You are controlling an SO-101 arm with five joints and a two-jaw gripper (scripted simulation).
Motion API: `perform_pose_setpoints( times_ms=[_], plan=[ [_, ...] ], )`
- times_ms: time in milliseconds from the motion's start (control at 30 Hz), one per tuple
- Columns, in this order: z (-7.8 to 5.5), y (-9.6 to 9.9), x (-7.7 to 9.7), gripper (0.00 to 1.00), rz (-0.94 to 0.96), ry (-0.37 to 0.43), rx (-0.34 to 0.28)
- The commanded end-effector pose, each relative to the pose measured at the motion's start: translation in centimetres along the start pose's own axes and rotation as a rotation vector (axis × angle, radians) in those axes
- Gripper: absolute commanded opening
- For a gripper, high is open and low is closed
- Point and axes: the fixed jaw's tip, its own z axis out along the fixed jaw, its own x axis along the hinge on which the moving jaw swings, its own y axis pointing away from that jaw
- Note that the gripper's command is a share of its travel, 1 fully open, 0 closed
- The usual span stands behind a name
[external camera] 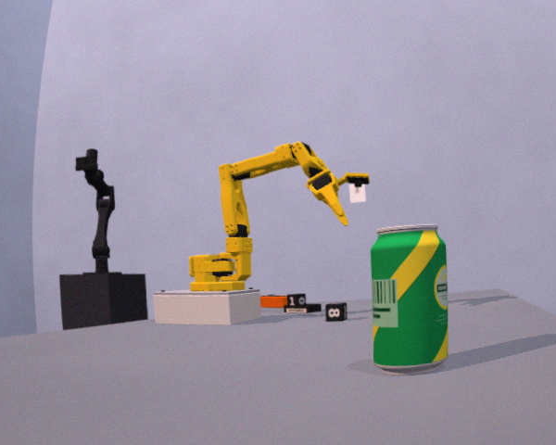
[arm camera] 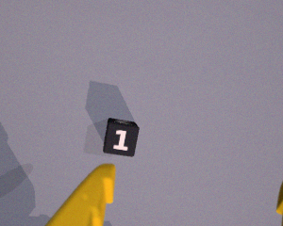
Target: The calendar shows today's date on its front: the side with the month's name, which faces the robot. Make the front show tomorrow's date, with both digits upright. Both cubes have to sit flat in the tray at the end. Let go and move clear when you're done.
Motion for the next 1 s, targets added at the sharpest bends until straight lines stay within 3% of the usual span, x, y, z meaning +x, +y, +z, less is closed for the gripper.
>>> perform_pose_setpoints(
  times_ms=[0,967],
  plan=[
    [-0.2,-0.3,0.1,0.35,-0.106,-0.019,0.012],
    [0.9,-1.2,1.7,0.35,-1.048,-0.001,0.03]
  ],
)
